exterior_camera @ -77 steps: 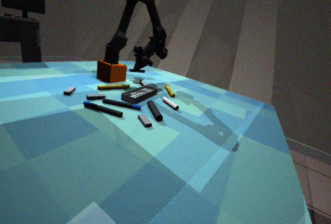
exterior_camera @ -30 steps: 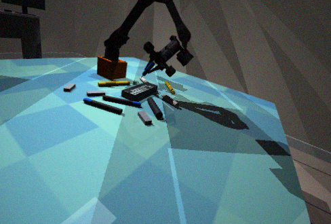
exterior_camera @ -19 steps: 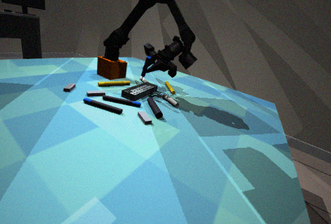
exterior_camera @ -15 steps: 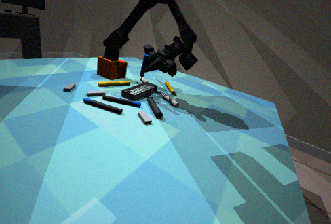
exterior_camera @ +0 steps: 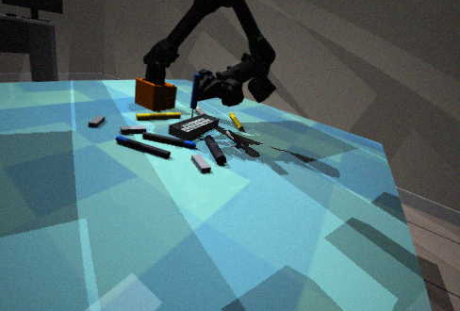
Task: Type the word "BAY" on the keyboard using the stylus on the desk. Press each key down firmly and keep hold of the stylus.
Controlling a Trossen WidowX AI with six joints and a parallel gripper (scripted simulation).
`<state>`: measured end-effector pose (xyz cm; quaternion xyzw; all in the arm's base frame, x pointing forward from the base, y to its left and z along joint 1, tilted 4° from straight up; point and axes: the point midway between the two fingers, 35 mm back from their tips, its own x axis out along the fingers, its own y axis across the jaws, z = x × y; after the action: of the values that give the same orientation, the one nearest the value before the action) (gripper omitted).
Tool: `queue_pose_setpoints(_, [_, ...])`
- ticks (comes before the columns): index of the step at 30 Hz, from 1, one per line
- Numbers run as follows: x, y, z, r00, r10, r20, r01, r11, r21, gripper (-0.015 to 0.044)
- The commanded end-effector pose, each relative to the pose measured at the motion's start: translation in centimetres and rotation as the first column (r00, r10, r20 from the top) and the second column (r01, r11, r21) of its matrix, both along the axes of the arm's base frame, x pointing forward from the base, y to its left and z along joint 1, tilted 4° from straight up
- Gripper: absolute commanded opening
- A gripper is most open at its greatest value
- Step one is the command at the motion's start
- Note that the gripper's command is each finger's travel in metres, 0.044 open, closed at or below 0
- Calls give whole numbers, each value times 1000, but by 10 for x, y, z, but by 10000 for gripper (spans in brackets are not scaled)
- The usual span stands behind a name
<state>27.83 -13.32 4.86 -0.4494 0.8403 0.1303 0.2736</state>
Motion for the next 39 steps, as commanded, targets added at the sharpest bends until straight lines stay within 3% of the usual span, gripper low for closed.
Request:
queue_pose_setpoints(1, [-1,0,-16,1000,-2,-4,2,1000,-6,0])
queue_pose_setpoints(15, [-1,1,-25,1000,-2,-4,2,1000,-6,0])
queue_pose_setpoints(18, [1,0,-25,1000,-2,-4,2,1000,-6,79])
queue_pose_setpoints(19, [3,0,-25,1000,-2,-4,2,1000,-6,81])
queue_pose_setpoints(39, [4,1,-37,1000,-2,-4,2,1000,-6,81])
